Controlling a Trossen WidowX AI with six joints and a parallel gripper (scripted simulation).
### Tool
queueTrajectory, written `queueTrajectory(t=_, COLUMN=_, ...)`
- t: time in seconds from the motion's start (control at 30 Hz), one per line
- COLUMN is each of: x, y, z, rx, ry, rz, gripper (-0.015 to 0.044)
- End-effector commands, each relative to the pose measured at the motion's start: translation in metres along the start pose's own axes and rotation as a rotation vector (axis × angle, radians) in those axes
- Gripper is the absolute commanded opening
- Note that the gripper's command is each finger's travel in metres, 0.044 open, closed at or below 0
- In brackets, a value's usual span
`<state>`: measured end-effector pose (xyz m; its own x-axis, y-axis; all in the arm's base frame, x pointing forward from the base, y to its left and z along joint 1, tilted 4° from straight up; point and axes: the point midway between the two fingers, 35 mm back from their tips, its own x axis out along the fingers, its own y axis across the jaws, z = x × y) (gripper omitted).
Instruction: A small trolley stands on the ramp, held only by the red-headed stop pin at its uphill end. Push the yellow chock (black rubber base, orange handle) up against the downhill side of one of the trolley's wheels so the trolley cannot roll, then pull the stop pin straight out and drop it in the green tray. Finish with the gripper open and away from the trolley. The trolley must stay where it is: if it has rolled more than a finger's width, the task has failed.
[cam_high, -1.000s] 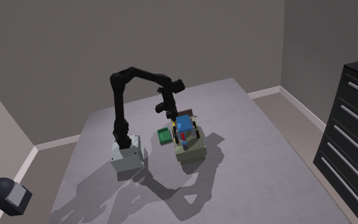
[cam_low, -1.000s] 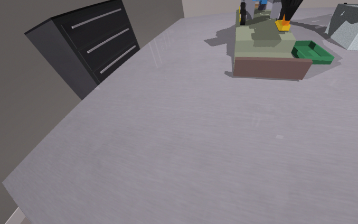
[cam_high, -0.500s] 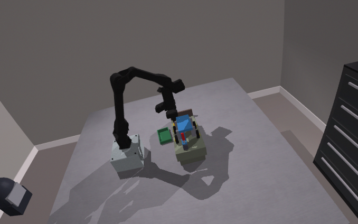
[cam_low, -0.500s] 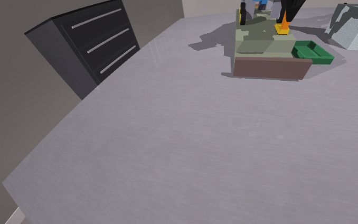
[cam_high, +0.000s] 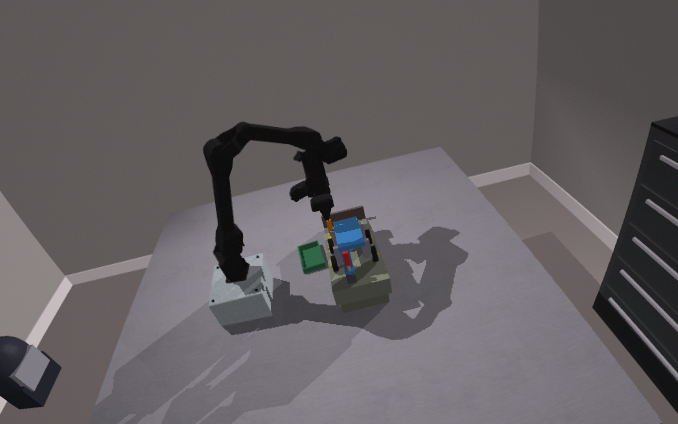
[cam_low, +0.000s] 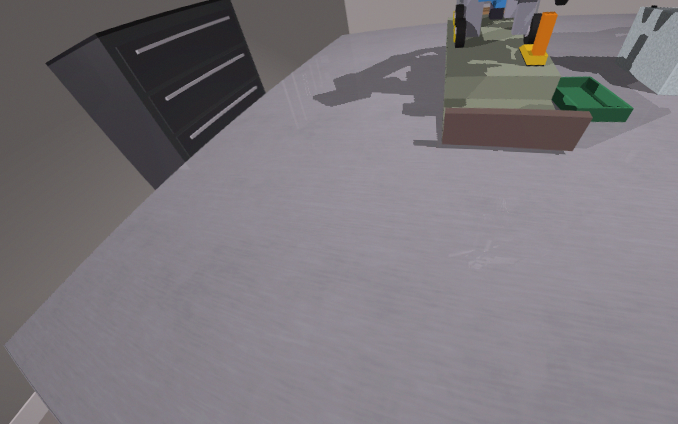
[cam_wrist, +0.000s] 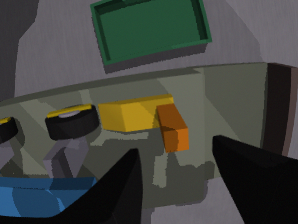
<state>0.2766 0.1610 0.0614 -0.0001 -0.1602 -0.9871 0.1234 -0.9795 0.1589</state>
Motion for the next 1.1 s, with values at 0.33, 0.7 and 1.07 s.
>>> queueTrajectory(t=0.33, x=-0.012, y=0.002, z=-0.003, rx=0.045, ry=0.009, rz=-0.002, gripper=0.0216)
queueTrajectory(t=0.7, x=-0.023, y=0.063, z=-0.026, rx=0.627, ry=0.068, rz=0.020, gripper=0.0190)
queueTrajectory(t=1.07, x=-0.031, y=0.170, z=-0.035, rx=1.346, ry=0.134, rz=0.118, gripper=0.0190)
